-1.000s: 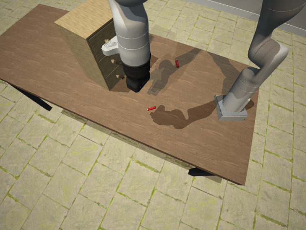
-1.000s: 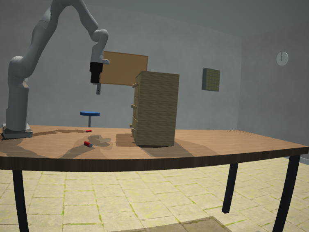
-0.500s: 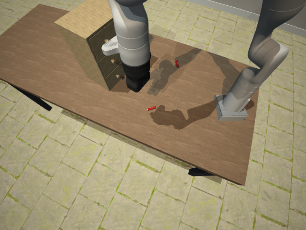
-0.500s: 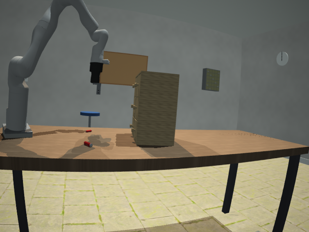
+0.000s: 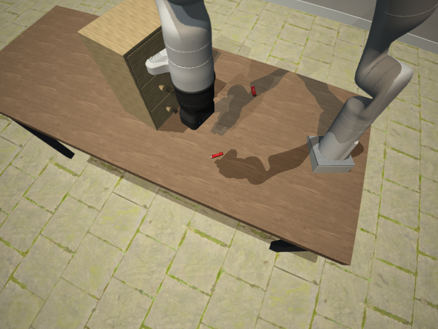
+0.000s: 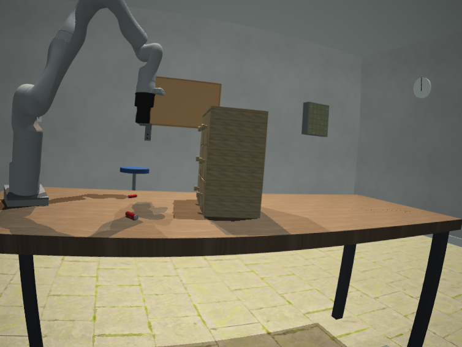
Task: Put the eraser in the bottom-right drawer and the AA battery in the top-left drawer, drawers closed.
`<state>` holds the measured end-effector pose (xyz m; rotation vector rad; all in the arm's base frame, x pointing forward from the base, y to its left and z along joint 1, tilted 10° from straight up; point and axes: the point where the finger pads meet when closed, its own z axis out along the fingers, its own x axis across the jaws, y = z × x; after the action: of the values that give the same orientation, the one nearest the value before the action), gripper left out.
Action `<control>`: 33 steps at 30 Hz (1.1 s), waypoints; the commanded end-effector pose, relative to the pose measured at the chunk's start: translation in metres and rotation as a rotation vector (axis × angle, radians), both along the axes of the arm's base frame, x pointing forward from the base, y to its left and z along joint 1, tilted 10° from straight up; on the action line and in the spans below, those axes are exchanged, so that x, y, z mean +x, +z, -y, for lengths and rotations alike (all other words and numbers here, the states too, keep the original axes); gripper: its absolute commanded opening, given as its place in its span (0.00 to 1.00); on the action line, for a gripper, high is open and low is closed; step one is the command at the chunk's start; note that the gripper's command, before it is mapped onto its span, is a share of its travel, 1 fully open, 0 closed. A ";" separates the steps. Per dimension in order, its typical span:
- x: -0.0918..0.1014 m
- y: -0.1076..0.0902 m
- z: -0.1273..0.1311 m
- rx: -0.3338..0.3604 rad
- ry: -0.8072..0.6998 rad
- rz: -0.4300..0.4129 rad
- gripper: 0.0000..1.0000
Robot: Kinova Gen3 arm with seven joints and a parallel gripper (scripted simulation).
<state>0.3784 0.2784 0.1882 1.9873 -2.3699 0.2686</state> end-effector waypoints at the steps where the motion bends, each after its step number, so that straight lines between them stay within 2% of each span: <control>1: 0.001 0.003 0.000 0.004 -0.021 0.007 0.00; 13: 0.004 0.012 0.007 0.015 -0.187 0.035 0.00; 25: 0.008 0.030 0.021 0.037 -0.500 0.088 0.00; 27: 0.008 0.030 0.021 0.037 -0.500 0.088 0.00; 33: 0.009 0.042 0.029 0.053 -0.697 0.122 0.00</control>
<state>0.3866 0.2486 0.2247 1.1091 -2.9452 0.2964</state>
